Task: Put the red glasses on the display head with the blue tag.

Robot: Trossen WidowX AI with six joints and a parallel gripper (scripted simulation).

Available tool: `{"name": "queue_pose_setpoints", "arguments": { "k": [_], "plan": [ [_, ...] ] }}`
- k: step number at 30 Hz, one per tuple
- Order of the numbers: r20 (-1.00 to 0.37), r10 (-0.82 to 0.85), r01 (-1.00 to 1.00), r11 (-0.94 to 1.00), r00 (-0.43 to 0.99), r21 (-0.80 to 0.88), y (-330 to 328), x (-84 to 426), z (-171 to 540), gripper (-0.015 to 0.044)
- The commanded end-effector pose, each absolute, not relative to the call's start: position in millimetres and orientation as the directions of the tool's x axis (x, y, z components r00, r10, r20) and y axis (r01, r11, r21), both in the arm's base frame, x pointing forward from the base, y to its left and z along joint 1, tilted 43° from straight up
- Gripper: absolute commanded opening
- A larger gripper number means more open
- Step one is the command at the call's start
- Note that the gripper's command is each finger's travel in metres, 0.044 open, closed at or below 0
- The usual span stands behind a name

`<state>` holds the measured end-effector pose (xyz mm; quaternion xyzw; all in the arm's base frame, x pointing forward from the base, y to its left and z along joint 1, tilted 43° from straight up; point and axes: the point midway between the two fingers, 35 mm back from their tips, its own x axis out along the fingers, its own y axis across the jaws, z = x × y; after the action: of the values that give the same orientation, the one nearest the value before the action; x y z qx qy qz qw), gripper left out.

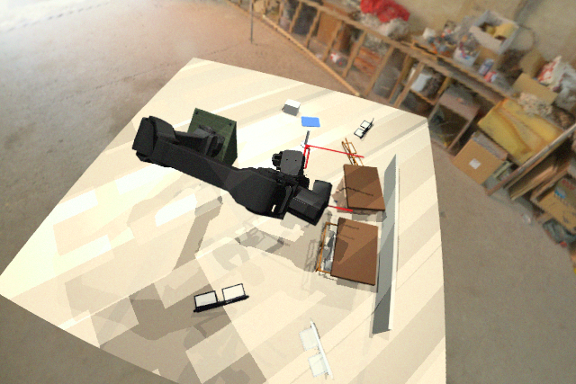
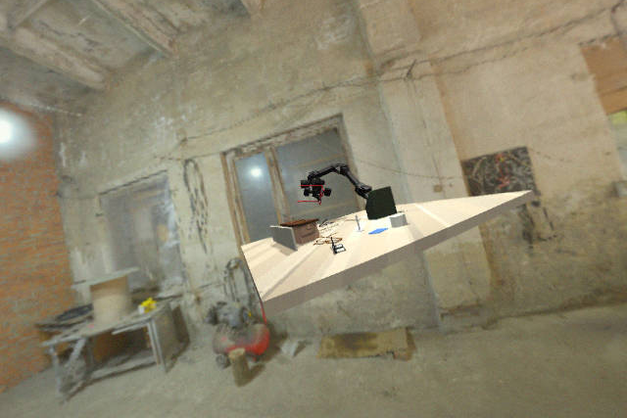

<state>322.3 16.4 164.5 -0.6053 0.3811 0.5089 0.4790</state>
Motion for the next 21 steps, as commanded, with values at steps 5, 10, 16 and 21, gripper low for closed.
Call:
{"name": "queue_pose_setpoints", "arguments": {
  "k": [5, 10, 16, 21],
  "plan": [
    [-0.959, 0.036, -0.862, -0.43, 0.282, -0.27, -14.0, 301.4, 191.5, 0.0],
    [-0.942, 0.029, -0.795, -0.528, 0.333, -0.298, -29.7, 288.7, 204.8, 0.0],
    [-0.919, 0.013, -0.704, -0.639, 0.393, -0.31, -46.3, 271.8, 219.3, 0.0],
    [-0.897, -0.008, -0.62, -0.726, 0.441, -0.299, -58.0, 256.6, 230.2, 0.0]
  ]
}}
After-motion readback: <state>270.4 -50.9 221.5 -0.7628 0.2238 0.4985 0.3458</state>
